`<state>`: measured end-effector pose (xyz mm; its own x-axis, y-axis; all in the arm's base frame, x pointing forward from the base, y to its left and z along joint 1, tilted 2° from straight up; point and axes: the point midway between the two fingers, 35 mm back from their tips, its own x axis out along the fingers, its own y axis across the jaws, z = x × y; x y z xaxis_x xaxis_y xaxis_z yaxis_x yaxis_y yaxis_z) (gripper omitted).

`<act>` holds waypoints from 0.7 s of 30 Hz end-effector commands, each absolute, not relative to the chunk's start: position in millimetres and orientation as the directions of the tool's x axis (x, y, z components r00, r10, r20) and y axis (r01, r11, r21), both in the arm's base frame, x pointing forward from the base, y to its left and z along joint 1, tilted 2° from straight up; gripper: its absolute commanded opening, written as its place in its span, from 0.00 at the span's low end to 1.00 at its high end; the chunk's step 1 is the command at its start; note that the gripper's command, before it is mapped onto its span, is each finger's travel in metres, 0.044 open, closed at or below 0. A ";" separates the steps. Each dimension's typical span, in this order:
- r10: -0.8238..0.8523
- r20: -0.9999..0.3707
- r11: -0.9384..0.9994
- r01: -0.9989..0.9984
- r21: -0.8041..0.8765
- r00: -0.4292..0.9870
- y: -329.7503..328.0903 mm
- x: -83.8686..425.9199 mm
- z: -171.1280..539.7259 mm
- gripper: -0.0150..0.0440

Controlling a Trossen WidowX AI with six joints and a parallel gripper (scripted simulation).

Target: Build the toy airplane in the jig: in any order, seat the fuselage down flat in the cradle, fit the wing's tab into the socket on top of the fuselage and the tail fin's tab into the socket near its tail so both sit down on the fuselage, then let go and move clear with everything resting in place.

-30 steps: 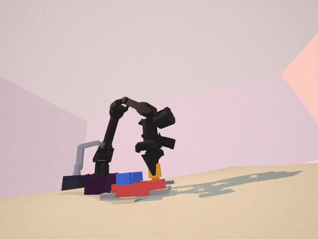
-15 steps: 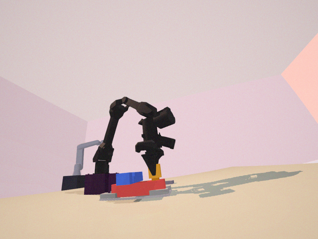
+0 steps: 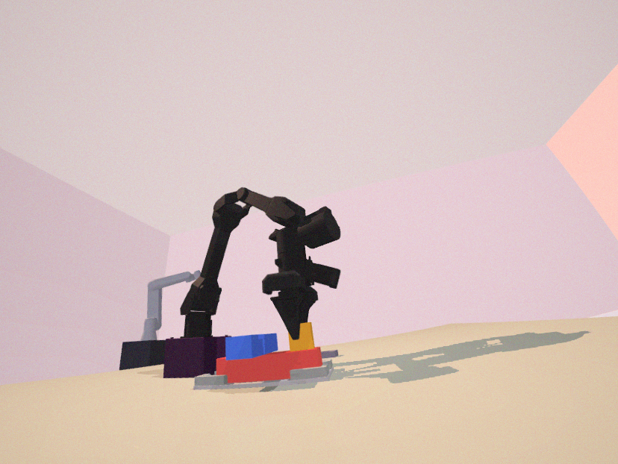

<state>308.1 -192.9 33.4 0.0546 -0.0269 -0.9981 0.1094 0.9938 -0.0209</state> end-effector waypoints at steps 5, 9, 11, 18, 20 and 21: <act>-0.031 -0.997 0.994 0.106 -0.024 0.068 -191.3 303.7 120.2 0.69; -0.031 -0.997 0.994 0.106 -0.024 0.068 -193.5 306.2 120.5 0.69; -0.031 -0.997 0.994 0.106 -0.024 0.068 -193.5 306.2 120.5 0.69; -0.031 -0.997 0.994 0.106 -0.024 0.068 -193.9 305.6 120.5 0.69; -0.031 -0.997 0.994 0.106 -0.024 0.068 -193.9 305.6 120.5 0.69; -0.031 -0.997 0.994 0.106 -0.024 0.068 -193.9 305.6 120.5 0.69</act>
<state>305.8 -194.4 120.1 0.0669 -0.0355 -0.9971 0.1125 0.9933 -0.0278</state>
